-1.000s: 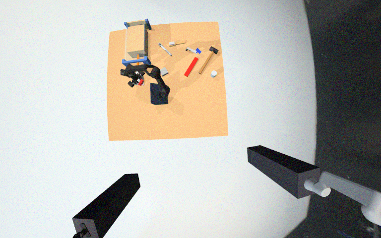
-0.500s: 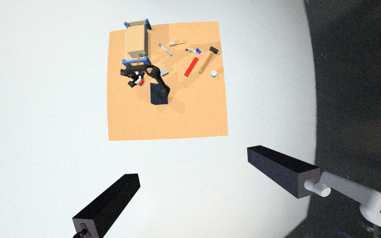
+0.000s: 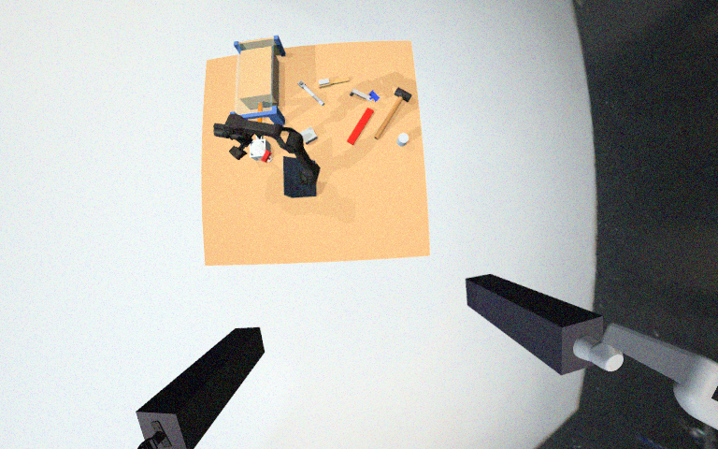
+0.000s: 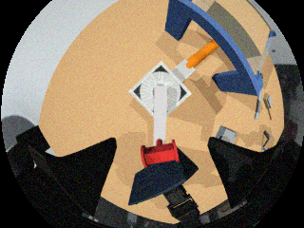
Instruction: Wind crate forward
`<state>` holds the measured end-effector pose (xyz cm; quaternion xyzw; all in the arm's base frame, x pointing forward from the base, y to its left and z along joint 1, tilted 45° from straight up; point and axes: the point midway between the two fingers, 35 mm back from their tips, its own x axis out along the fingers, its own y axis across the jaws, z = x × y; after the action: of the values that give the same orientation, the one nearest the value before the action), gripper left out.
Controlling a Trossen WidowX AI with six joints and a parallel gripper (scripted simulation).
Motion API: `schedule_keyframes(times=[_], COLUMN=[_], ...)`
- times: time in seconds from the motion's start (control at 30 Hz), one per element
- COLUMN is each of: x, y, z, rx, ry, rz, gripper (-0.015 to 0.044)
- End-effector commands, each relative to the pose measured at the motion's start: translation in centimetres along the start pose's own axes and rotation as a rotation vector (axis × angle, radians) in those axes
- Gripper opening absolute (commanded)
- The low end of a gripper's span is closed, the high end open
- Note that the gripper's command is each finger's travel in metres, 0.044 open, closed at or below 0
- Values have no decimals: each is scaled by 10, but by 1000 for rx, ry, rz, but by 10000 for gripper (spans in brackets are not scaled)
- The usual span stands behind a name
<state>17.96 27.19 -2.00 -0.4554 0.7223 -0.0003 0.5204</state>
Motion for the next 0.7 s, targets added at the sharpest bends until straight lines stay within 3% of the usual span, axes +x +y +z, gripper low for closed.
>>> schedule_keyframes(times=[0.0, 0.53, 0.67], x=[0, 36, 36], y=[0, -29, -29], z=[0, -67, -67], rx=[0, 14, 14], ry=[0, 47, 47], rz=[0, -20, -20], gripper=[440, 20, 0])
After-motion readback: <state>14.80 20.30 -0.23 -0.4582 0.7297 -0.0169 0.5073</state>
